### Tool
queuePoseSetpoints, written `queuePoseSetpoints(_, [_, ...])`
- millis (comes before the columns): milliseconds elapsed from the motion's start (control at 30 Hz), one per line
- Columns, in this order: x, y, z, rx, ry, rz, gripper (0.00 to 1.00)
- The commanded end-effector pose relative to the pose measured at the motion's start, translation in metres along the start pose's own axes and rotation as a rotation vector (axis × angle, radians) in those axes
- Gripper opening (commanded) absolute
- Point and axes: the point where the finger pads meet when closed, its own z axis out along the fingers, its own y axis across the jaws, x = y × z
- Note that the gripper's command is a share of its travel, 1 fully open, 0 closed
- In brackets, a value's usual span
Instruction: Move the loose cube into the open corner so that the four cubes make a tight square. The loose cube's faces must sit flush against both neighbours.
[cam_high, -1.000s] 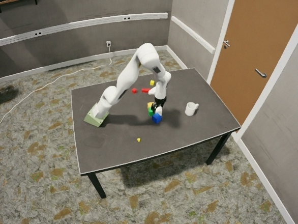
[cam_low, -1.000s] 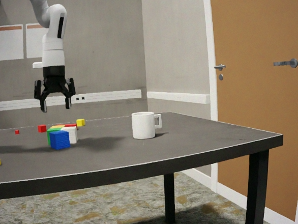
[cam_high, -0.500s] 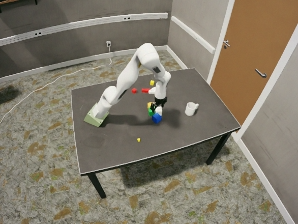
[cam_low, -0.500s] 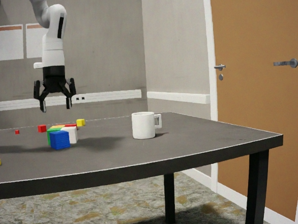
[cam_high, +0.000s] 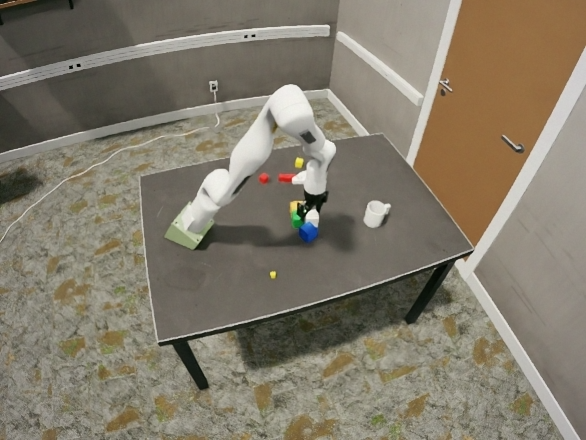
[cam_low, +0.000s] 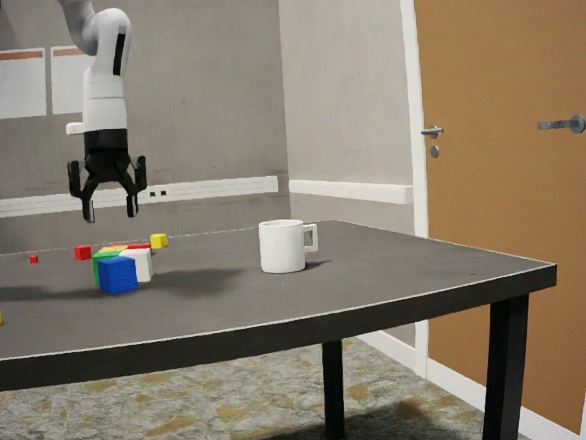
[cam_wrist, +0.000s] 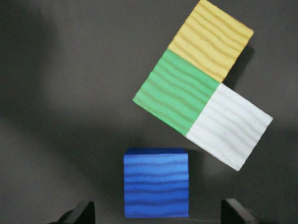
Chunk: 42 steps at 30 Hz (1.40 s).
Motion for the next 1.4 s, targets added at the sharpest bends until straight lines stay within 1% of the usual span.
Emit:
queuePoseSetpoints(0, [0.0,0.0,0.0,-0.001,0.0,0.0,0.83])
queuePoseSetpoints(933, [0.0,0.0,0.0,-0.001,0.0,0.0,0.83])
queuePoseSetpoints(1367, [0.0,0.0,0.01,-0.001,-0.001,0.0,0.83])
